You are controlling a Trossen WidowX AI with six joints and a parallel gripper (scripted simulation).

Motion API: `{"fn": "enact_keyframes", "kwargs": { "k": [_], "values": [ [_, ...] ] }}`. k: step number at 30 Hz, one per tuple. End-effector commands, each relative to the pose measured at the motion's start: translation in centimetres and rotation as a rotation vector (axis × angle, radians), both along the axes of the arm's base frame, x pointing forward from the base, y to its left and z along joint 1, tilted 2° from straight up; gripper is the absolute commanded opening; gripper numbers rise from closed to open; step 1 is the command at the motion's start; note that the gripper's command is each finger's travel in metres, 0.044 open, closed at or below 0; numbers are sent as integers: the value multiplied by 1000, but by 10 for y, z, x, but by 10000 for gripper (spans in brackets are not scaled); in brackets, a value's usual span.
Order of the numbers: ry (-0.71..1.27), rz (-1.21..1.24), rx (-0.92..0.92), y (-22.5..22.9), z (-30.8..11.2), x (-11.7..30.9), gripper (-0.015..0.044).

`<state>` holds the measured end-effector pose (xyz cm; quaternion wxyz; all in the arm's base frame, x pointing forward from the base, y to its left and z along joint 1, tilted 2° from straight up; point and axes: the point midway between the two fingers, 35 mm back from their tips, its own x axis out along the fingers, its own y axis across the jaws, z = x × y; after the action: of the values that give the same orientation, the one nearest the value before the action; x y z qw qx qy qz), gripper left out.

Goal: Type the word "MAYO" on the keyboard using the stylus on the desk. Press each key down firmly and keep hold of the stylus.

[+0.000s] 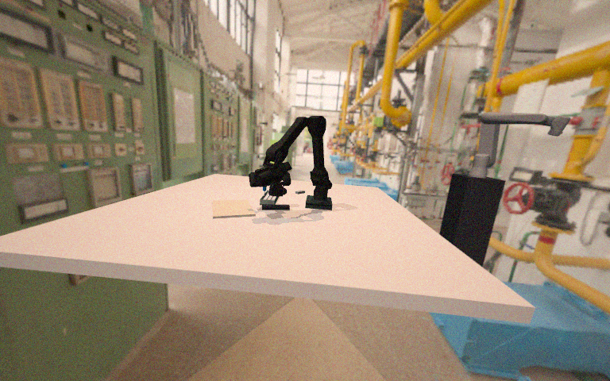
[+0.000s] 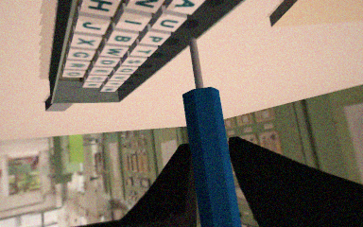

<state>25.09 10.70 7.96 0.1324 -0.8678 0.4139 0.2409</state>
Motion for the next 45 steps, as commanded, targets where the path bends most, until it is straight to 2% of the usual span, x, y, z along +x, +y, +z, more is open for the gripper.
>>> {"fn": "enact_keyframes", "kwargs": {
  "k": [1,45],
  "values": [
    [3,-2,0,0,-4,-1,81],
    [4,-2,0,1,-19,-1,81]
  ]
}}
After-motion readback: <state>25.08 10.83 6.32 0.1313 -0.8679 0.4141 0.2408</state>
